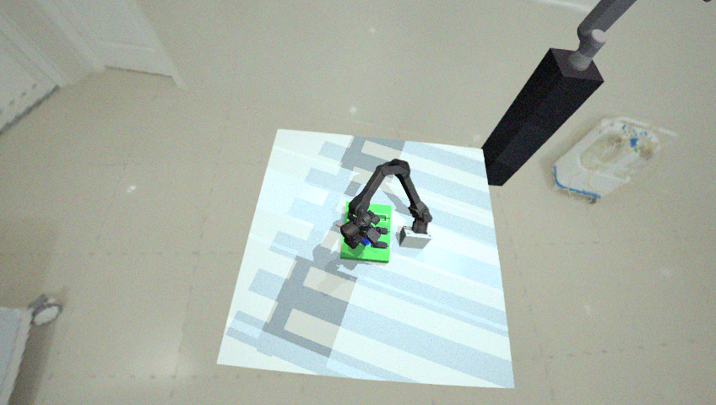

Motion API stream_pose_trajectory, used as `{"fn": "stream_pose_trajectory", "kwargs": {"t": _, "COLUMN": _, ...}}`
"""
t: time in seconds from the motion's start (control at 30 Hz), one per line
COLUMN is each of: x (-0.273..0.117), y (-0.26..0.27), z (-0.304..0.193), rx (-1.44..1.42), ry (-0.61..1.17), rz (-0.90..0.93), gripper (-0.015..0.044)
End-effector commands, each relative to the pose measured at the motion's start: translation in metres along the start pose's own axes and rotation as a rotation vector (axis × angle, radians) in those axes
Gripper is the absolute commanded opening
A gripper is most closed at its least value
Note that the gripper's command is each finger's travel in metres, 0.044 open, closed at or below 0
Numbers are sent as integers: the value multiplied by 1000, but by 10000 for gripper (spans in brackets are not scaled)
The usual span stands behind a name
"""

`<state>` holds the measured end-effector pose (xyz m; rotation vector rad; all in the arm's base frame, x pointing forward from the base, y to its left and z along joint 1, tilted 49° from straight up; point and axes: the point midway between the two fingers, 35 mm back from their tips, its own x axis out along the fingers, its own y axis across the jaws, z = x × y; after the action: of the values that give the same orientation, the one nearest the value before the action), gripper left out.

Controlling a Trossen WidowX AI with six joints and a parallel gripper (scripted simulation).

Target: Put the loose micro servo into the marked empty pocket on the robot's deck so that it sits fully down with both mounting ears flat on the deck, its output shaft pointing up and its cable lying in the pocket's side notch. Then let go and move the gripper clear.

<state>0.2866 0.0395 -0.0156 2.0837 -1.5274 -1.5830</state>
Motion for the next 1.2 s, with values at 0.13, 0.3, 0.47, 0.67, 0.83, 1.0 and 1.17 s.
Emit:
{"fn": "stream_pose_trajectory", "kwargs": {"t": 0.13, "x": -2, "y": 18, "z": -13, "rx": 15, "ry": -2, "rz": -11, "gripper": 0}}
{"fn": "stream_pose_trajectory", "kwargs": {"t": 0.3, "x": -2, "y": 40, "z": -29, "rx": 14, "ry": -2, "rz": -9, "gripper": 0}}
{"fn": "stream_pose_trajectory", "kwargs": {"t": 0.47, "x": -1, "y": 63, "z": -46, "rx": 14, "ry": -1, "rz": -8, "gripper": 0}}
{"fn": "stream_pose_trajectory", "kwargs": {"t": 0.67, "x": -1, "y": 91, "z": -67, "rx": 13, "ry": 0, "rz": -6, "gripper": 0}}
{"fn": "stream_pose_trajectory", "kwargs": {"t": 0.83, "x": -1, "y": 111, "z": -81, "rx": 13, "ry": 0, "rz": -5, "gripper": 0}}
{"fn": "stream_pose_trajectory", "kwargs": {"t": 1.0, "x": -1, "y": 112, "z": -82, "rx": 70, "ry": 0, "rz": -5, "gripper": 0}}
{"fn": "stream_pose_trajectory", "kwargs": {"t": 1.17, "x": -1, "y": 112, "z": -82, "rx": 235, "ry": 0, "rz": -5, "gripper": 0}}
